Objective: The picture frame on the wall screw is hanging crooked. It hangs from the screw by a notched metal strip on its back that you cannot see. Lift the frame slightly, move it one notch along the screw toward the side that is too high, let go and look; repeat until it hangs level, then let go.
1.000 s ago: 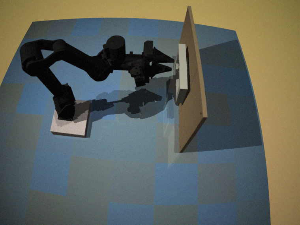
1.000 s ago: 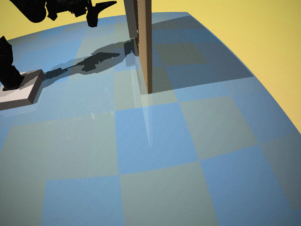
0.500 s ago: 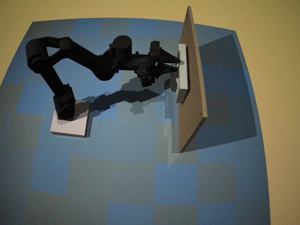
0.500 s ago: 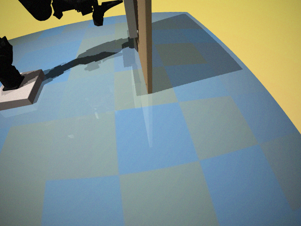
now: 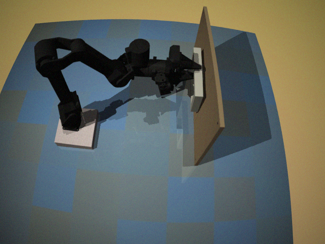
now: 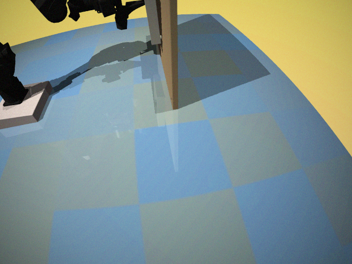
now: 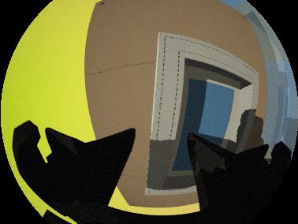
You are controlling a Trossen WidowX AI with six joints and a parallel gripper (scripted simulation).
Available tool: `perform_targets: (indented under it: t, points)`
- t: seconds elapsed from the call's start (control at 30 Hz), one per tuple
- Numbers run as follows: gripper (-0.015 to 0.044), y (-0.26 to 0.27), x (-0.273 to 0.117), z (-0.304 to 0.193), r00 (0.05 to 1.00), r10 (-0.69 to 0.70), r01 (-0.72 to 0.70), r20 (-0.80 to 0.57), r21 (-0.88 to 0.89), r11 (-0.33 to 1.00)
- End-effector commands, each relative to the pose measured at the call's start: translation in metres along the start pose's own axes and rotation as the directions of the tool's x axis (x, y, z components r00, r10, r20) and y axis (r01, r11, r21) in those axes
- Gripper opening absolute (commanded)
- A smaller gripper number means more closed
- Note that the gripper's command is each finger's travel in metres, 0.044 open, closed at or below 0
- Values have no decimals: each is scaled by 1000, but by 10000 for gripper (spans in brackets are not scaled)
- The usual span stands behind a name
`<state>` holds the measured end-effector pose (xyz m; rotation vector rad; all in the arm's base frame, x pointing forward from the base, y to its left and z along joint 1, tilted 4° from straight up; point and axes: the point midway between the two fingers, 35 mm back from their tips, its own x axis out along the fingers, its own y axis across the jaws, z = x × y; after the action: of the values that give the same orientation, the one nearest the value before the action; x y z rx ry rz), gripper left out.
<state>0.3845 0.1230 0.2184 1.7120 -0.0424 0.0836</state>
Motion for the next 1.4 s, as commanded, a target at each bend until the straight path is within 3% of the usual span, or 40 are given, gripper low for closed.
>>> perform_targets:
  t: [0.0,0.93,1.37]
  points:
    - [260,1,1,-1,1000,3,-3,-4,8,1000]
    - [260,1,1,-1,1000,3,-3,-4,8,1000]
    - [173,1,1,-1,1000,3,-3,-4,8,1000]
